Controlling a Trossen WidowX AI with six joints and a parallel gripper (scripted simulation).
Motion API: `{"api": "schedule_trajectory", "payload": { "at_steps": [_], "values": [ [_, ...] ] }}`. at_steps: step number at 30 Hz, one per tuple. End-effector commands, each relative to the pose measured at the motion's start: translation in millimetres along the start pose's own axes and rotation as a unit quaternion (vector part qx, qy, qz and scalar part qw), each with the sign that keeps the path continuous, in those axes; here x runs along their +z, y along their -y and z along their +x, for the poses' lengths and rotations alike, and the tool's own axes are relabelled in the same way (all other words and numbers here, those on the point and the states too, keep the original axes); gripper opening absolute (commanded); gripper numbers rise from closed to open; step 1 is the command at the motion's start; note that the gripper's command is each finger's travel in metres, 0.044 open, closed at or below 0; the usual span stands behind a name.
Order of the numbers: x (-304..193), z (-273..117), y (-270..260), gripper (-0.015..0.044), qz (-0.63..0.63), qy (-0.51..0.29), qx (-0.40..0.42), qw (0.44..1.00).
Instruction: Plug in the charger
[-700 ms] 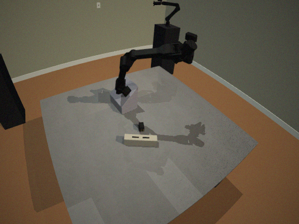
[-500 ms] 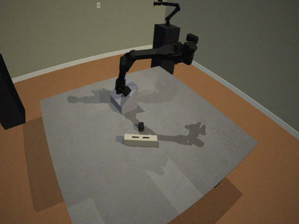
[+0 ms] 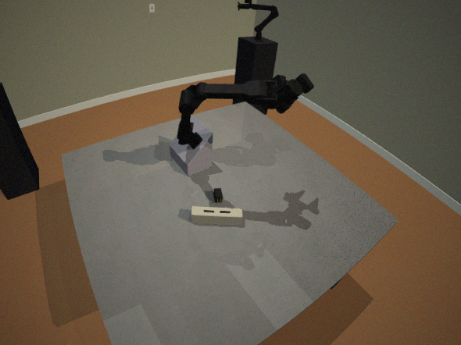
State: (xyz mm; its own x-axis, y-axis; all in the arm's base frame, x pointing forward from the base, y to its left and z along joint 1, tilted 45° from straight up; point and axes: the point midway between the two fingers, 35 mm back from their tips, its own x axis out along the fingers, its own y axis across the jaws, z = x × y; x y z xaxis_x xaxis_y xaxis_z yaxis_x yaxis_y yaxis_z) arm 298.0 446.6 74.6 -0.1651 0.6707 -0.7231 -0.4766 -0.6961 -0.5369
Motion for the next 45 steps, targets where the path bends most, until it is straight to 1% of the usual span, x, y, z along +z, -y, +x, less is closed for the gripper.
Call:
{"api": "schedule_trajectory", "payload": {
  "at_steps": [1, 11, 22, 33, 45],
  "values": [
    [-15.8, -10.1, -11.9, 0.044, 0.071, -0.035, 0.009, 0.997],
    [-52.2, -27.1, -45.7, 0.044, 0.231, -0.113, 0.023, 0.966],
    [-86.2, -49.7, -87.5, 0.044, 0.394, -0.198, 0.022, 0.897],
    [-113.7, -76.6, -132.4, 0.044, 0.535, -0.282, 0.004, 0.796],
    [-135.8, -110.8, -183.7, 0.044, 0.657, -0.368, -0.036, 0.657]
  ]
}}
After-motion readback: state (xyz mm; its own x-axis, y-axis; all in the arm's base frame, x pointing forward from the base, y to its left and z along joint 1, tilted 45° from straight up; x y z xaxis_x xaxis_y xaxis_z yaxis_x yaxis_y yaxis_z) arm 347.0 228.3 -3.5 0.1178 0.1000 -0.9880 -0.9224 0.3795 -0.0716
